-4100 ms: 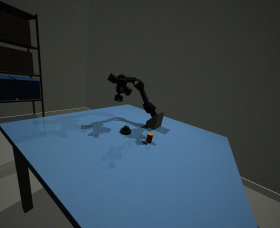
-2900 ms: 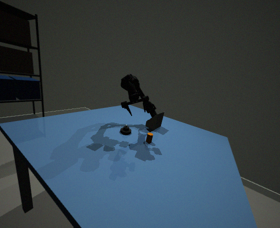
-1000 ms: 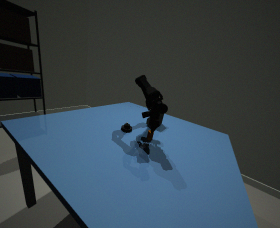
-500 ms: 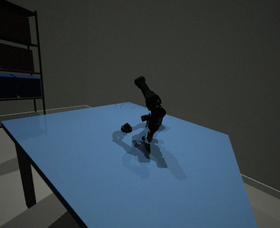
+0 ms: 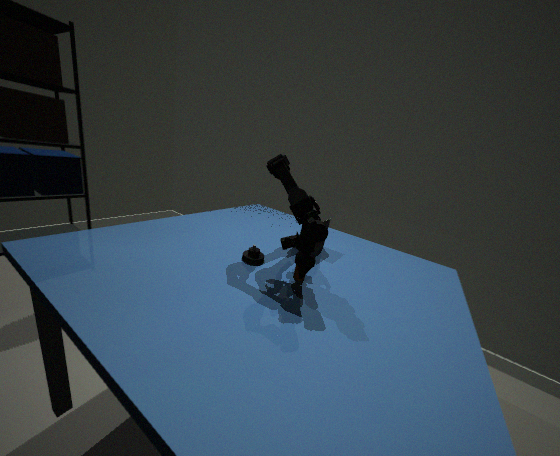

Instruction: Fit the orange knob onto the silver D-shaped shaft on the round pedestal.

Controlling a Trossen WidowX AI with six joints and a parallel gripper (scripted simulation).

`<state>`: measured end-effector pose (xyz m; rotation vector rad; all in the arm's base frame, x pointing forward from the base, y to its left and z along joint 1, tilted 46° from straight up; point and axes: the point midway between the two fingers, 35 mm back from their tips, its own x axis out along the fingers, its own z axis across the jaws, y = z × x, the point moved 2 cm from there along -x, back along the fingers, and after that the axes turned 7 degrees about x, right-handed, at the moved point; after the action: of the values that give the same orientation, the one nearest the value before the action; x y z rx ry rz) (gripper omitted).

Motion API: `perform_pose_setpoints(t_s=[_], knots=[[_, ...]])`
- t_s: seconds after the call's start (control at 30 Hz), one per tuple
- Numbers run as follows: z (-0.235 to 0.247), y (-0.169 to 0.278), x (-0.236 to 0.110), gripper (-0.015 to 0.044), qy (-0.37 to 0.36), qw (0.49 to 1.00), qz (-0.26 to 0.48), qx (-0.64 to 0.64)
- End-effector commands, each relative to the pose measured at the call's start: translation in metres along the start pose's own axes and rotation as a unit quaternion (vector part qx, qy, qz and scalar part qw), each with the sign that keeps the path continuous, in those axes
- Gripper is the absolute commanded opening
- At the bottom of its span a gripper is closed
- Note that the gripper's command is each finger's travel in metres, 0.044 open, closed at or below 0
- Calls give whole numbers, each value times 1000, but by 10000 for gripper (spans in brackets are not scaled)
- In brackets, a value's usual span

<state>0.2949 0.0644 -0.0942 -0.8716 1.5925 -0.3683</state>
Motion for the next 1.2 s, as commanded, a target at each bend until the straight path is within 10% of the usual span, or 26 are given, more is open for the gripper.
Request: perform_pose_setpoints(t_s=[0.0,0.23,0.53,0.77,0.97,1.17], knots=[[-3,-1,8,440,4,1000,-4,-3],[-4,-1,16,440,4,1000,-4,-3],[-4,-1,16,204,4,1000,-4,-3],[-4,-1,16,157,4,1000,-4,-3],[1,0,-6,0,3,1000,-2,-4],[6,2,-49,0,1,1000,1,-4]])
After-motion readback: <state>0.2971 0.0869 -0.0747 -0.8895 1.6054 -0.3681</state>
